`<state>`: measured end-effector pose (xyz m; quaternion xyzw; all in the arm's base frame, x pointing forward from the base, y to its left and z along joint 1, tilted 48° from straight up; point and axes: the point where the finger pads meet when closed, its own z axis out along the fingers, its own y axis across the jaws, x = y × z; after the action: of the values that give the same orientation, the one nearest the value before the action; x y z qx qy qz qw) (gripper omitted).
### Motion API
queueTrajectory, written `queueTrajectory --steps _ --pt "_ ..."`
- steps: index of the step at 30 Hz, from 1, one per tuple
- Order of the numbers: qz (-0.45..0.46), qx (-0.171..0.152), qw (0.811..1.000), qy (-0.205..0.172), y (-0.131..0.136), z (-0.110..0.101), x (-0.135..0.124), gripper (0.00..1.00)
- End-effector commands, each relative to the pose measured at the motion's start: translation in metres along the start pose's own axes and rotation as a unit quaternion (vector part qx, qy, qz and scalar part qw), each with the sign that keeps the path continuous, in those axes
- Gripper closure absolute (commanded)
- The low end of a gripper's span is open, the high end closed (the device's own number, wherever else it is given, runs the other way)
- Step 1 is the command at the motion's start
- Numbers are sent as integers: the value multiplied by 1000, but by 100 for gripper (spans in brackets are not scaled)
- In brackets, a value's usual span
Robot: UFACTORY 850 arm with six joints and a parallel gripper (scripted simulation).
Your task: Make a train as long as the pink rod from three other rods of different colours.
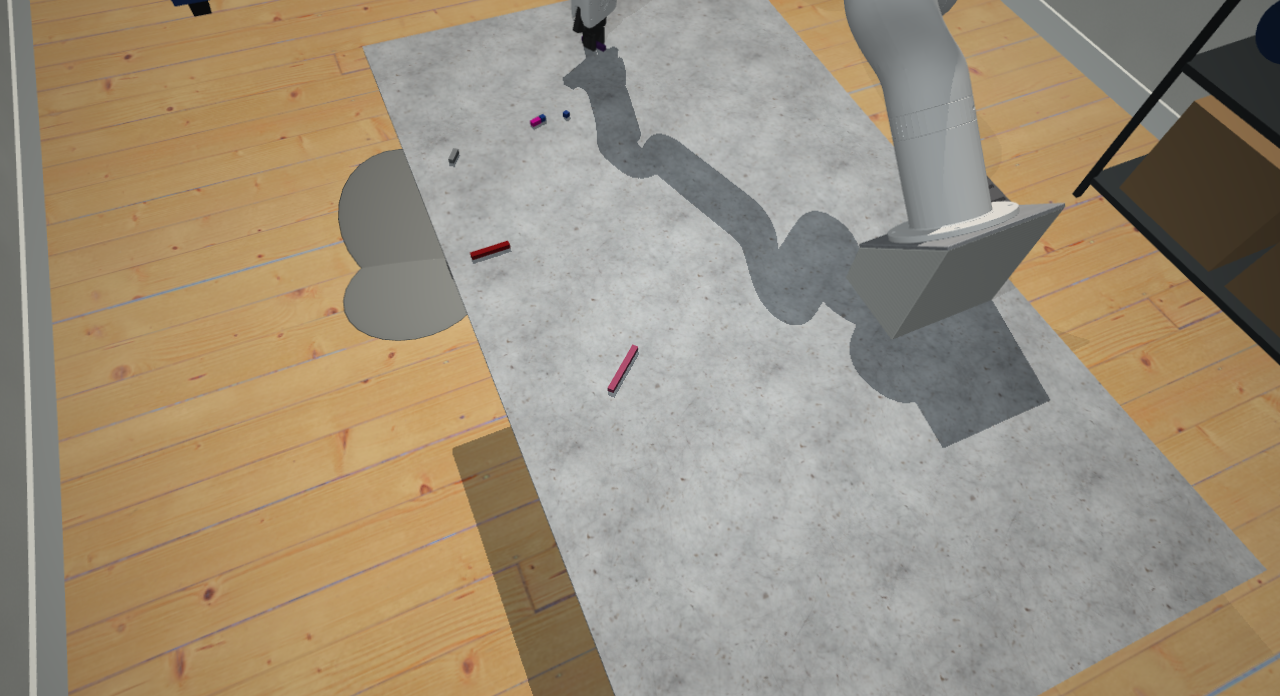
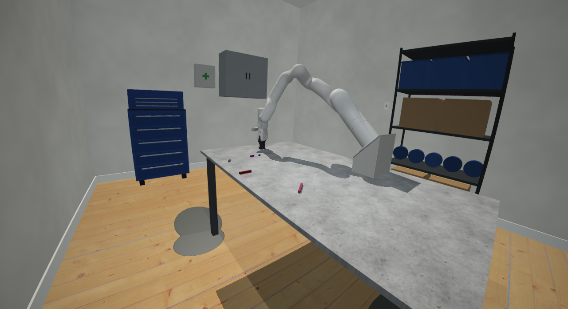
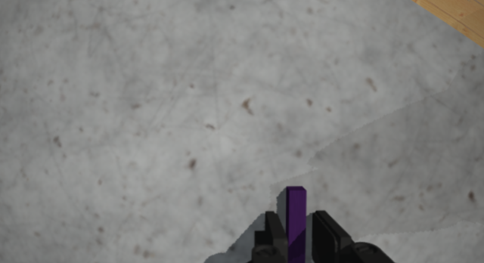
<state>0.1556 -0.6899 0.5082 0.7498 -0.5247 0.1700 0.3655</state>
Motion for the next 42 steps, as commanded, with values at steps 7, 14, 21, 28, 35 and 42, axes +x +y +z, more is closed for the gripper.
queueTrajectory --steps 7,14,21,28,35,42 --pt "0 0 1000 1 0 -1 1 76" --pt "0 0 1000 1 0 -1 1 76" --pt "0 0 1000 1 0 -1 1 96" --pt "0 0 1000 1 0 -1 1 96" --pt "0 0 1000 1 0 -1 1 96" --pt "0 0 1000 1 0 -1 1 96"
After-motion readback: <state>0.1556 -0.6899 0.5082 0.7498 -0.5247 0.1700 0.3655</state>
